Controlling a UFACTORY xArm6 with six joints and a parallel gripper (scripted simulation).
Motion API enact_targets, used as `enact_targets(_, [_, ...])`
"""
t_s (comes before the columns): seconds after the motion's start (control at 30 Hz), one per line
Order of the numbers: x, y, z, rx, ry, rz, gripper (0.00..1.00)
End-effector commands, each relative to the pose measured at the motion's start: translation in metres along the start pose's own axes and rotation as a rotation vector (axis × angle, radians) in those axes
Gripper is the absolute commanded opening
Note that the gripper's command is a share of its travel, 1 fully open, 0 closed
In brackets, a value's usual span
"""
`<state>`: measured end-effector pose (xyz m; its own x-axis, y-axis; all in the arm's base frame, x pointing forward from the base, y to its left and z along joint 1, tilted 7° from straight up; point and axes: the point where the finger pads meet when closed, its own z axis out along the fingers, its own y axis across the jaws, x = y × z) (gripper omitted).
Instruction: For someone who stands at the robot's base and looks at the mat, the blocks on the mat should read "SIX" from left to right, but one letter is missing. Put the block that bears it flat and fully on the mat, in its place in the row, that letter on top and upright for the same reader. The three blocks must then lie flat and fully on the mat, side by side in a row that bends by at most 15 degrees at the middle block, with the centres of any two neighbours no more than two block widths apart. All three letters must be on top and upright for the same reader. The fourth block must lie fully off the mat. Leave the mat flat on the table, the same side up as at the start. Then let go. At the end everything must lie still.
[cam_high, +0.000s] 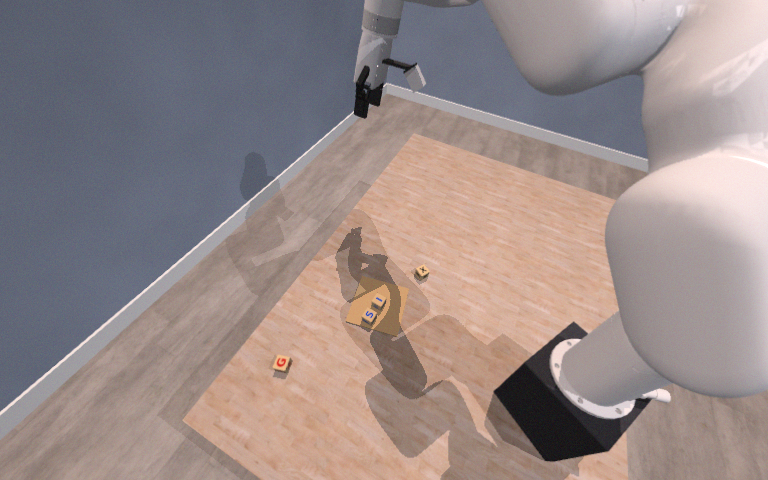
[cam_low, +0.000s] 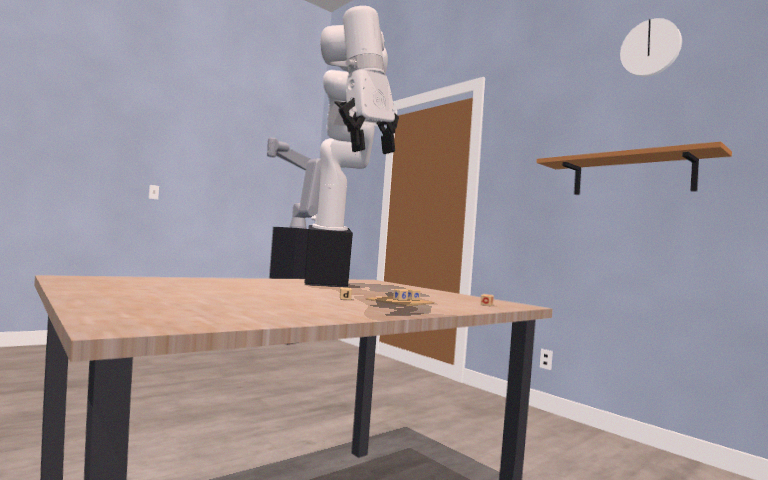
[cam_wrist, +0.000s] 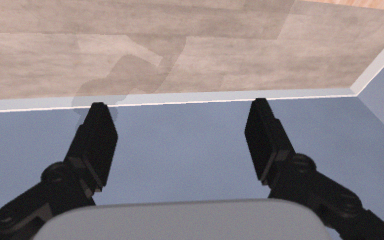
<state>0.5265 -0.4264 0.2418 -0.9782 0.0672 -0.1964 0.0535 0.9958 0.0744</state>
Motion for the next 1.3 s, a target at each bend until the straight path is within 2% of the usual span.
enact_targets(0.0, [-0.001, 0.000, -0.003, 0.004, -0.004, -0.001, 1.00])
enact_targets(0.57, [-0.001, 0.000, -0.003, 0.003, -0.004, -0.001, 1.00])
enact_targets(0.67, [-0.005, 0.007, 0.003, -0.009, 0.000, 0.014, 1.00])
enact_targets(0.73, [-0.011, 0.023, 0.016, -0.034, 0.010, 0.044, 1.00])
enact_targets(0.83, [-0.025, 0.061, 0.045, -0.090, 0.040, 0.116, 1.00])
enact_targets(1.03, [-0.040, 0.123, 0.088, -0.167, 0.104, 0.230, 1.00])
enact_targets(1.1, [-0.040, 0.123, 0.088, -0.167, 0.104, 0.230, 1.00])
enact_targets(1.13, [-0.044, 0.150, 0.106, -0.196, 0.137, 0.280, 1.00])
enact_targets(1.27, [-0.047, 0.190, 0.131, -0.231, 0.191, 0.353, 1.00])
